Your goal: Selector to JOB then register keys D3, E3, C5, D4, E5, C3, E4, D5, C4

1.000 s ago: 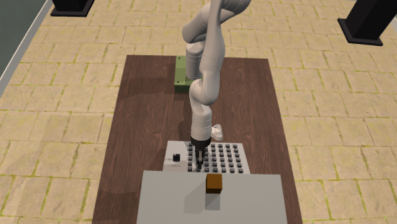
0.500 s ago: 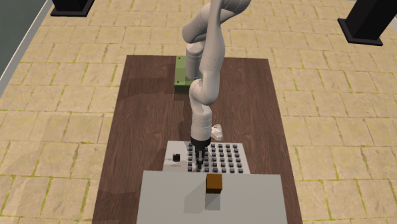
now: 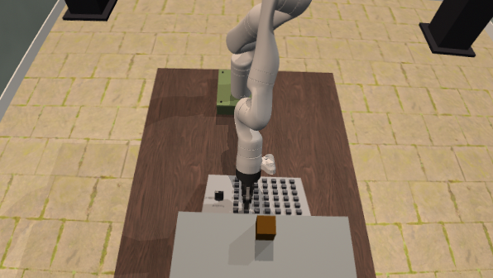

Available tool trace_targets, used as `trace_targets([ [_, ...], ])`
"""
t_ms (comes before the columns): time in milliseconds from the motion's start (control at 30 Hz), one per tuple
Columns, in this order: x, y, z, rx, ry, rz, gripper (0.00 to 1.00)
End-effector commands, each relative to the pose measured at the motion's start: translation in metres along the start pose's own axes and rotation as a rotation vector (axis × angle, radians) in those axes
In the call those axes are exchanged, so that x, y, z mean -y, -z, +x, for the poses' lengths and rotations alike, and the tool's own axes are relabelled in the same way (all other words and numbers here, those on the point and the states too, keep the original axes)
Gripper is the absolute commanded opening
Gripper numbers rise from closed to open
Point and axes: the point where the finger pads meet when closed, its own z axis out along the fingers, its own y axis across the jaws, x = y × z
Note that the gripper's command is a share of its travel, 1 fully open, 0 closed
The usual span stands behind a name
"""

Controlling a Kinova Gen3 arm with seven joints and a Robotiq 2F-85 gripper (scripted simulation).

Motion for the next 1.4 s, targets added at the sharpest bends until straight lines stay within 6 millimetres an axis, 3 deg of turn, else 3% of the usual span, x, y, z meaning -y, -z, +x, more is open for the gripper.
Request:
trace_targets([
  [0, 0.0, 0.006, 0.0, 0.002, 0.004, -0.001, 0.1],
  [567, 0.0, 0.028, 0.0, 0.002, 0.005, -0.001, 0.1],
  [967, 0.001, 0.031, 0.001, 0.002, 0.005, -0.001, 0.1],
  [1367, 0.032, 0.03, 0.031, 0.003, 0.005, -0.002, 0.1],
])
